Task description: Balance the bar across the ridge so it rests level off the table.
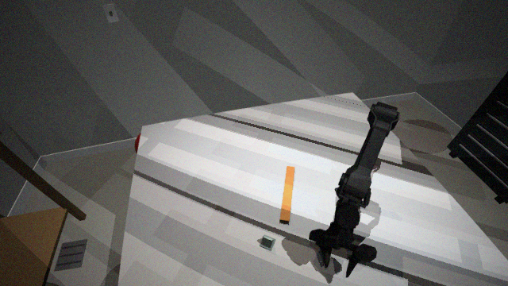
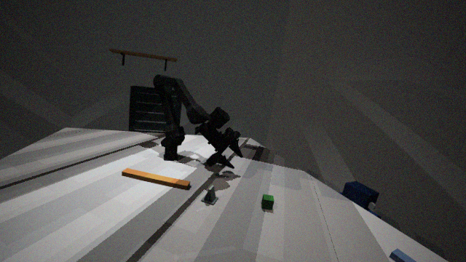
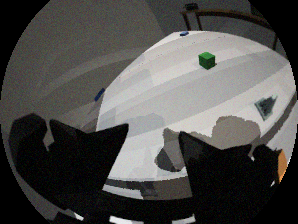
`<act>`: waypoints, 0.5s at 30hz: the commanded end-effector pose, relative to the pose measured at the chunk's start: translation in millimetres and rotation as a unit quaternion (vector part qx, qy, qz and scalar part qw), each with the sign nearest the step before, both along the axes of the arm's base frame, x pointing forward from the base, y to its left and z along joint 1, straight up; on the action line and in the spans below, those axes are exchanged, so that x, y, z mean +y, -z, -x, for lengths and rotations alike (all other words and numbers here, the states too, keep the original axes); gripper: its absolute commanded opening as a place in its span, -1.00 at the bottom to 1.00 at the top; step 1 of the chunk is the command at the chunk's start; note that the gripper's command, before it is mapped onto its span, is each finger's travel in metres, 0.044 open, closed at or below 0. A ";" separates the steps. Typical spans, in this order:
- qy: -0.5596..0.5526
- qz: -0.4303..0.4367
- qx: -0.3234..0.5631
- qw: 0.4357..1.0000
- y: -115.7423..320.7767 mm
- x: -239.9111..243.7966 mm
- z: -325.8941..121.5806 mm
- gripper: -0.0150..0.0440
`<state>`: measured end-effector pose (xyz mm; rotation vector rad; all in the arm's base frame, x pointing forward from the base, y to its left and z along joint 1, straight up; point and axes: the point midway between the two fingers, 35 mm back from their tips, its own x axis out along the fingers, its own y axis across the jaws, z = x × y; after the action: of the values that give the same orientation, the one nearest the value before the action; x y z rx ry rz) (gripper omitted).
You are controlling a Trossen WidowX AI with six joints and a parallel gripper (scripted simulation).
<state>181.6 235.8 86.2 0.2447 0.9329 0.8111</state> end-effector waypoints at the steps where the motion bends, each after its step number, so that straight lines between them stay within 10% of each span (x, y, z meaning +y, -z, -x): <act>1: 0.001 0.043 -0.027 0.999 -1.1 -12.5 -18.5 0.58; 15: -0.020 0.191 -0.073 0.979 2.5 -68.5 -60.4 0.58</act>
<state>231.5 180.2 81.1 -0.0946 0.9320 0.6823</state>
